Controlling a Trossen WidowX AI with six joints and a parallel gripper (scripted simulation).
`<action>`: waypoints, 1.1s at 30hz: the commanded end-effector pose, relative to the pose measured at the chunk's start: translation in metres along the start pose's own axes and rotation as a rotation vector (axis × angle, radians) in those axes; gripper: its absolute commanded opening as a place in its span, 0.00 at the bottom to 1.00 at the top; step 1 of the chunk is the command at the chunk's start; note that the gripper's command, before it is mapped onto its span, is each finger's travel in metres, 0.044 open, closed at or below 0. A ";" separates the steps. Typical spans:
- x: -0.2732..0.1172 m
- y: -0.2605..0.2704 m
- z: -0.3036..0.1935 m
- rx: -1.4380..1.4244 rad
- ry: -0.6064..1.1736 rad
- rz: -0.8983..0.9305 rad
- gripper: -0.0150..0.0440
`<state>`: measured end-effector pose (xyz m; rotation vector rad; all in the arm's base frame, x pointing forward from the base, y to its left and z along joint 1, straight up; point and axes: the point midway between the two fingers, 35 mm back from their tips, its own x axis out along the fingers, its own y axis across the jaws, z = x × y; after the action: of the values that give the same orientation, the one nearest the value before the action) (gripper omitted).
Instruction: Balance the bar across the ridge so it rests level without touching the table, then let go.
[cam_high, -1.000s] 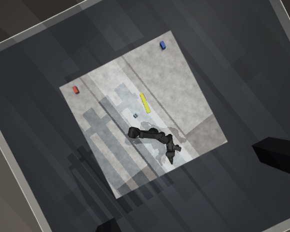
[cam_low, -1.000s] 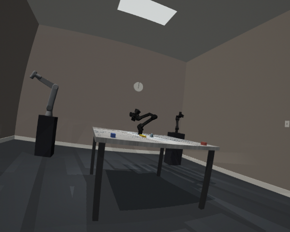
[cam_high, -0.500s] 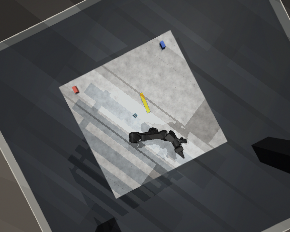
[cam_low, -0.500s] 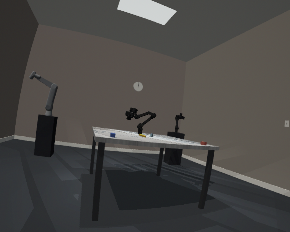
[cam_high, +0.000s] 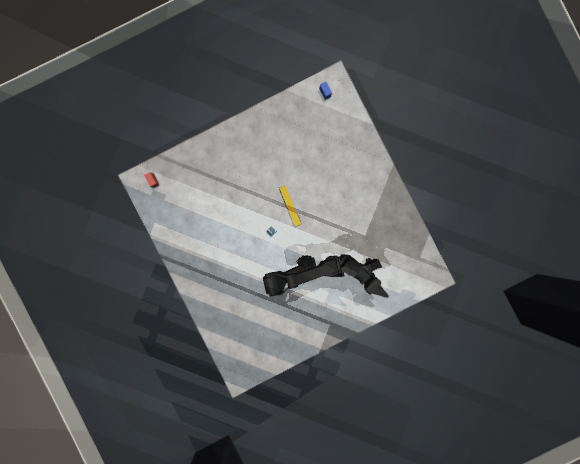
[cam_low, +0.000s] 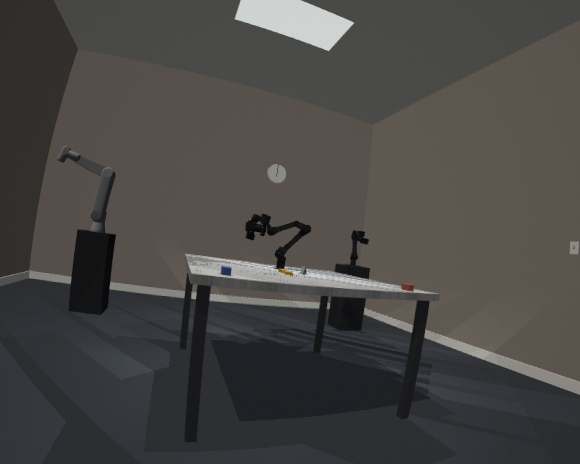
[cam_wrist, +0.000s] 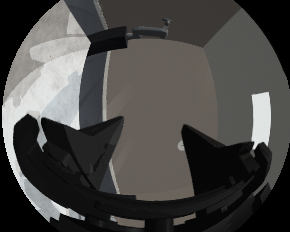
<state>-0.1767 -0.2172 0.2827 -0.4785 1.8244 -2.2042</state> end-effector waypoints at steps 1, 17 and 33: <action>-0.005 0.008 0.026 0.009 -0.097 0.053 0.79; -0.053 0.044 0.115 0.018 -0.437 0.294 0.79; -0.135 0.080 0.175 -0.015 -0.717 0.582 0.79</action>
<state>-0.0050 -0.3351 0.2274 -0.5724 1.3882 -1.4549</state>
